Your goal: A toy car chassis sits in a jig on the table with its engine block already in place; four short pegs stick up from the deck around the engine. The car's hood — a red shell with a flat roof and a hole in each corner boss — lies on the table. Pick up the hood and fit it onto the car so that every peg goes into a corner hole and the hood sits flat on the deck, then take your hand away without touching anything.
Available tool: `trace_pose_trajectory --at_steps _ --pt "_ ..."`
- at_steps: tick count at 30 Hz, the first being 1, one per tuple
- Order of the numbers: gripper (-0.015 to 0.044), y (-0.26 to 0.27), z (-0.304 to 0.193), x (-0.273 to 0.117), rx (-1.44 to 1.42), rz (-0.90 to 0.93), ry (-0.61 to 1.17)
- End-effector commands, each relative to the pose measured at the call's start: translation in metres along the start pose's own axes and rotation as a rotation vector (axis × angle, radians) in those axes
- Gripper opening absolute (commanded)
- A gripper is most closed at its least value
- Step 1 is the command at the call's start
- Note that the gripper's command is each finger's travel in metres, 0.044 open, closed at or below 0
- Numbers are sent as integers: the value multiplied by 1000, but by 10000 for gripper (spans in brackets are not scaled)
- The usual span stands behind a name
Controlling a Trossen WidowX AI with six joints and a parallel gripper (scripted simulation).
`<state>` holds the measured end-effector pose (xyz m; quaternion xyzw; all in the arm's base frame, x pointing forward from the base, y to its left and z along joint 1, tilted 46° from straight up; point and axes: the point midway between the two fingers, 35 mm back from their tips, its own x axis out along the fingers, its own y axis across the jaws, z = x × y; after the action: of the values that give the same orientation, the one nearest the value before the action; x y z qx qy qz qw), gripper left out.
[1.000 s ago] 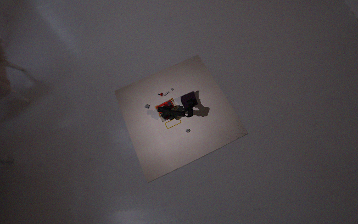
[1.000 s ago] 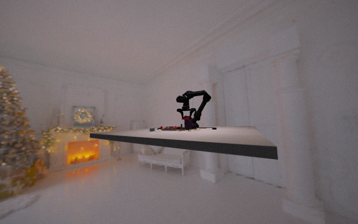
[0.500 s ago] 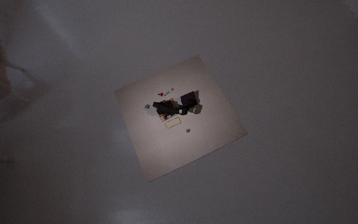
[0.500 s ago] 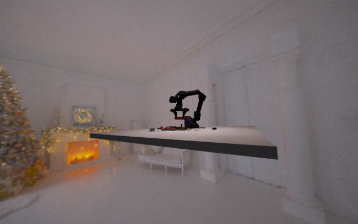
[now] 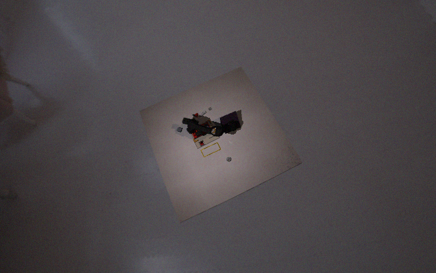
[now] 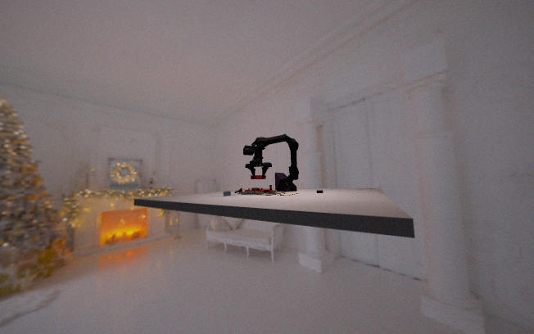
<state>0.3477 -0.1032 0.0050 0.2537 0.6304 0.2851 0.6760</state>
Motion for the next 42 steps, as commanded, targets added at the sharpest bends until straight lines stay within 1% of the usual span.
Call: trace_pose_trajectory --at_steps 1,10,19,42 --pt "0 -21 -4 3 14 2 4" --pt "0 -25 -5 11 19 3 4" --pt "0 -28 -2 54 18 5 3" --pt "0 -26 -3 55 18 5 3"
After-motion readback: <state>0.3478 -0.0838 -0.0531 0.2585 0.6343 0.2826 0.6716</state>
